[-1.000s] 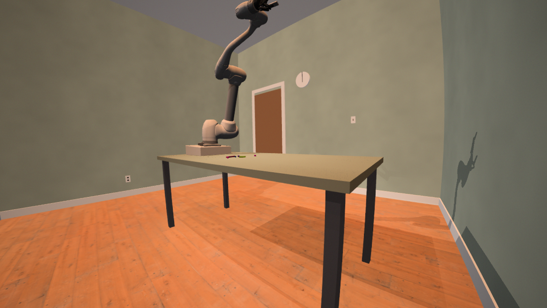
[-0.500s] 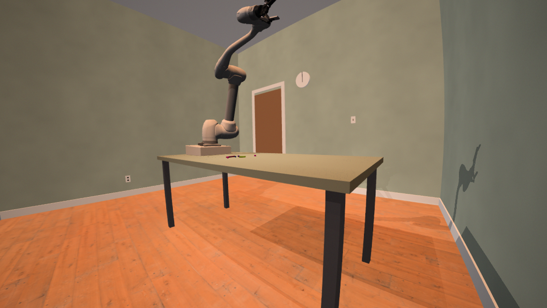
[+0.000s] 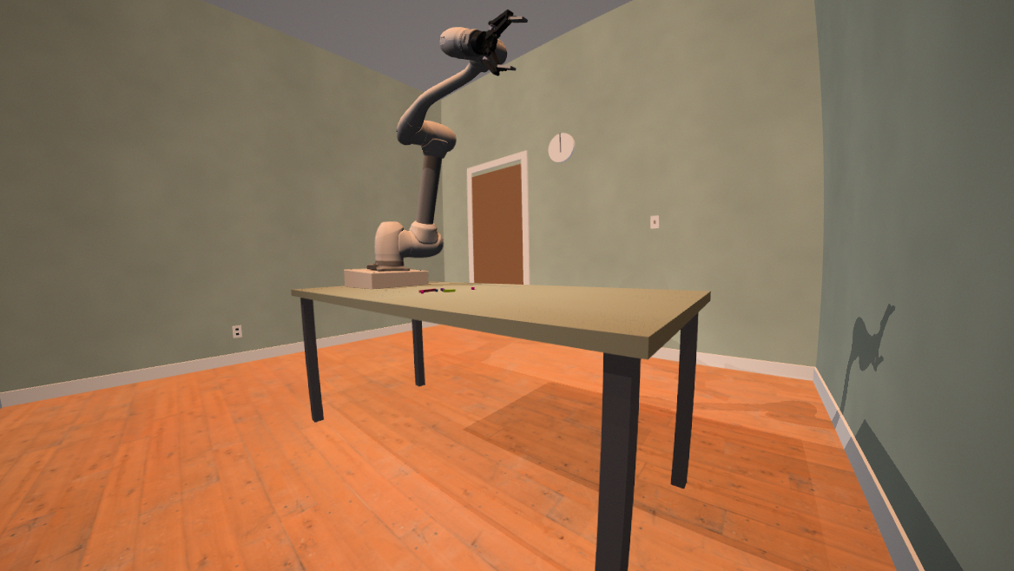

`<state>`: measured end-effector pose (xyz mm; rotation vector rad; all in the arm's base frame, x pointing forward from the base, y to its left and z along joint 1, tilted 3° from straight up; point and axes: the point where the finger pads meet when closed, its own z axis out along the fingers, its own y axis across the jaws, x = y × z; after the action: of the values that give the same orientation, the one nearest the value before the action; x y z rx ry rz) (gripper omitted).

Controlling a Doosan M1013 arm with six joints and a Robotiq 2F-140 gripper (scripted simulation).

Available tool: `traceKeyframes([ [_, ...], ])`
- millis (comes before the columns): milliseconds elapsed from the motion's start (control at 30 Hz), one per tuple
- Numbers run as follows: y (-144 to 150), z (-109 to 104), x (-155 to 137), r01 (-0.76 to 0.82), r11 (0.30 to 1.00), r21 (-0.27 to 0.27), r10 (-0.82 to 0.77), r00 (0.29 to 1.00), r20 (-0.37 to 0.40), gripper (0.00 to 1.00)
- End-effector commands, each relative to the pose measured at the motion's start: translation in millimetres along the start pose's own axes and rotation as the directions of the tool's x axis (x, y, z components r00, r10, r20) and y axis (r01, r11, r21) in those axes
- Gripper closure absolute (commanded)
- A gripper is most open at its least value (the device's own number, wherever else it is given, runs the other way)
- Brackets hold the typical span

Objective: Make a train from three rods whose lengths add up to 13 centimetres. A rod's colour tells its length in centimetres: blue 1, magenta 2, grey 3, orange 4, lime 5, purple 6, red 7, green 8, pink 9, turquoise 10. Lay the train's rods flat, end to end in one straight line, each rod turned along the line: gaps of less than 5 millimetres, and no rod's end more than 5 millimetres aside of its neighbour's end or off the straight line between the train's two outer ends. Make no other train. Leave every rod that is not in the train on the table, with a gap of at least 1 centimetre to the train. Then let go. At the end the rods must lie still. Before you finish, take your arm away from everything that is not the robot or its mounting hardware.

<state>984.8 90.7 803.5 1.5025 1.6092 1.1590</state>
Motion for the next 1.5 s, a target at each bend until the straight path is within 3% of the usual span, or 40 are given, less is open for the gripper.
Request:
traceKeyframes([
  [0,-37.0,16.8,-13.4,-0.066,0.997,0.045,0.065,0.998,0.019,0.0],
  [467,-156.0,56.7,-51.6,-0.264,0.949,0.171,0.249,0.963,0.104,0.0],
  [533,-156.0,56.7,-51.6,-0.264,0.949,0.171,0.249,0.963,0.104,0.0],
  [567,-182.0,62.6,-59.1,-0.306,0.932,0.194,0.285,0.95,0.127,0.0],
  [767,-233.0,71.6,-72.9,-0.384,0.894,0.232,0.349,0.92,0.177,0.0],
  [1033,-308.1,78.7,-91.5,-0.492,0.826,0.275,0.43,0.865,0.257,0.0],
  [1100,-308.1,78.7,-91.5,-0.492,0.826,0.275,0.43,0.865,0.257,0.0],
  [1133,-335.1,79.6,-97.5,-0.529,0.799,0.286,0.456,0.843,0.287,0.0],
  [1467,-425.7,76.0,-115.7,-0.646,0.699,0.308,0.524,0.755,0.393,0.0],
])
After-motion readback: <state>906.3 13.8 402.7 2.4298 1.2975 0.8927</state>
